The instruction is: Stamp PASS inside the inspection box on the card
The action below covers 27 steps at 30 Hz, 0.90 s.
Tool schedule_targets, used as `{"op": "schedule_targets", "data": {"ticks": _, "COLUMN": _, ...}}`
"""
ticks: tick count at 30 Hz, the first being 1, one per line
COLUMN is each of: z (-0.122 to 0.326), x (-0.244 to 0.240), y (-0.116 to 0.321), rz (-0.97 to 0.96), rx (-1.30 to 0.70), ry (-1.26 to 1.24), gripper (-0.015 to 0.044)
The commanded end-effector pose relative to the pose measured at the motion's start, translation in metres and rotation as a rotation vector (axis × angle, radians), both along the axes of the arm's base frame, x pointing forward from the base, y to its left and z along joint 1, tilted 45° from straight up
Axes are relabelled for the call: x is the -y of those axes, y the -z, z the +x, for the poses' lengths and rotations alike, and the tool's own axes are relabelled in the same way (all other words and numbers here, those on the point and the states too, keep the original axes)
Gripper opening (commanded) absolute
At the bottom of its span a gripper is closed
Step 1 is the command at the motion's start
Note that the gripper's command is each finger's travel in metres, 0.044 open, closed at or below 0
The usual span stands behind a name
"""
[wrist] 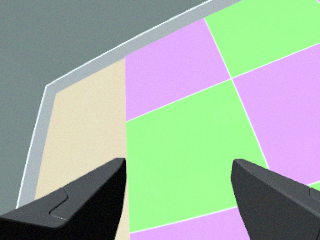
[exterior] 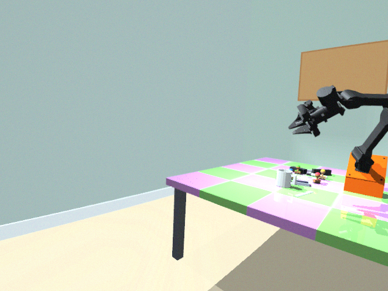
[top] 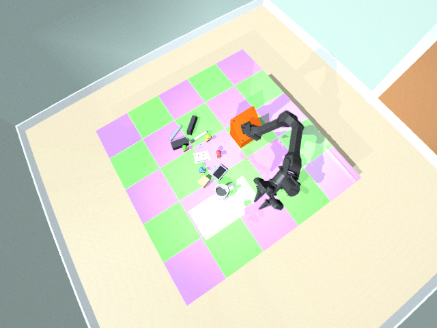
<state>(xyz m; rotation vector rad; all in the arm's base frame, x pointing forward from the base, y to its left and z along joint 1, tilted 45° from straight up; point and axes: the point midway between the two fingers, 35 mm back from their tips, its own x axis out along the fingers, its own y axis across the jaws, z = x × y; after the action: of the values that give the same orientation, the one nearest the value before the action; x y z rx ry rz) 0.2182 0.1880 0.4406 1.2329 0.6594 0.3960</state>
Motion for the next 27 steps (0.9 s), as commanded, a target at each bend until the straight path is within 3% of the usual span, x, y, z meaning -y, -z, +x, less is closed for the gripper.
{"op": "schedule_targets", "data": {"ticks": 1, "z": 0.042, "x": -0.01, "y": 0.036, "rz": -0.194, "rx": -0.024, "ry": -0.017, "gripper": 0.0214}}
{"op": "schedule_targets", "data": {"ticks": 14, "z": 0.161, "x": 0.017, "y": 0.176, "rz": -0.67, "rx": -0.156, "ry": -0.224, "gripper": 0.0214}}
{"op": "schedule_targets", "data": {"ticks": 27, "z": 0.222, "x": 0.117, "y": 0.35, "rz": -0.799, "rx": -0.368, "ry": -0.58, "gripper": 0.0214}}
